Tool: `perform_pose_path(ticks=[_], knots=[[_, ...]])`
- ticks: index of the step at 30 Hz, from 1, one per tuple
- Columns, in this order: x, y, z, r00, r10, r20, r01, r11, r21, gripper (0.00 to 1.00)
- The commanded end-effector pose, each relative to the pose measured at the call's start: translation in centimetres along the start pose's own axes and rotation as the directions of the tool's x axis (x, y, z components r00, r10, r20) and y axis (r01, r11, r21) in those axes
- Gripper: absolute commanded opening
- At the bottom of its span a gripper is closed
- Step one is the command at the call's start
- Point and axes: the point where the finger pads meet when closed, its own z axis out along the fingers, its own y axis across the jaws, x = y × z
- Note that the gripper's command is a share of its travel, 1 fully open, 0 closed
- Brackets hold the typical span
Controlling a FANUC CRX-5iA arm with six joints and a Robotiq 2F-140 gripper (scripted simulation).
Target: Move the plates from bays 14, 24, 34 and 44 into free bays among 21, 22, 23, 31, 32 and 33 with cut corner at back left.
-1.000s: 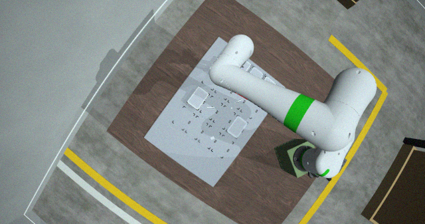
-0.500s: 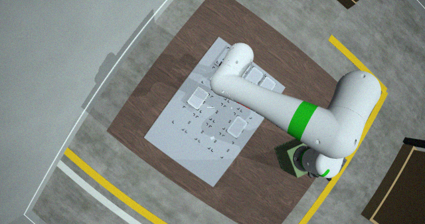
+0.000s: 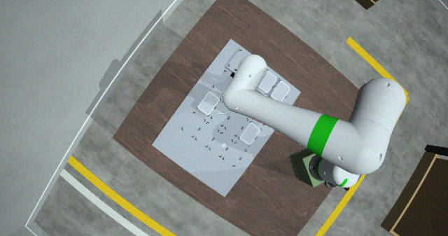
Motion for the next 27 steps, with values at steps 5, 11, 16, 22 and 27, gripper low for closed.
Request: perform_pose_path(ticks=[5, 11, 16, 22, 27], knots=[[-1.5, 0.9, -0.1, 1.000, 0.000, -0.001, 0.000, 1.000, 0.003, 0.10], [-2.9, 1.8, -0.1, 1.000, 0.000, -0.001, 0.000, 1.000, 0.002, 0.10], [-3.6, 2.2, -0.1, 1.000, 0.000, -0.001, 0.000, 1.000, 0.002, 0.10], [-4.9, 3.1, -0.1, 1.000, 0.000, -0.001, 0.000, 1.000, 0.002, 0.10], [-6.0, 3.8, -0.1, 1.000, 0.000, -0.001, 0.000, 1.000, 0.002, 0.10]])
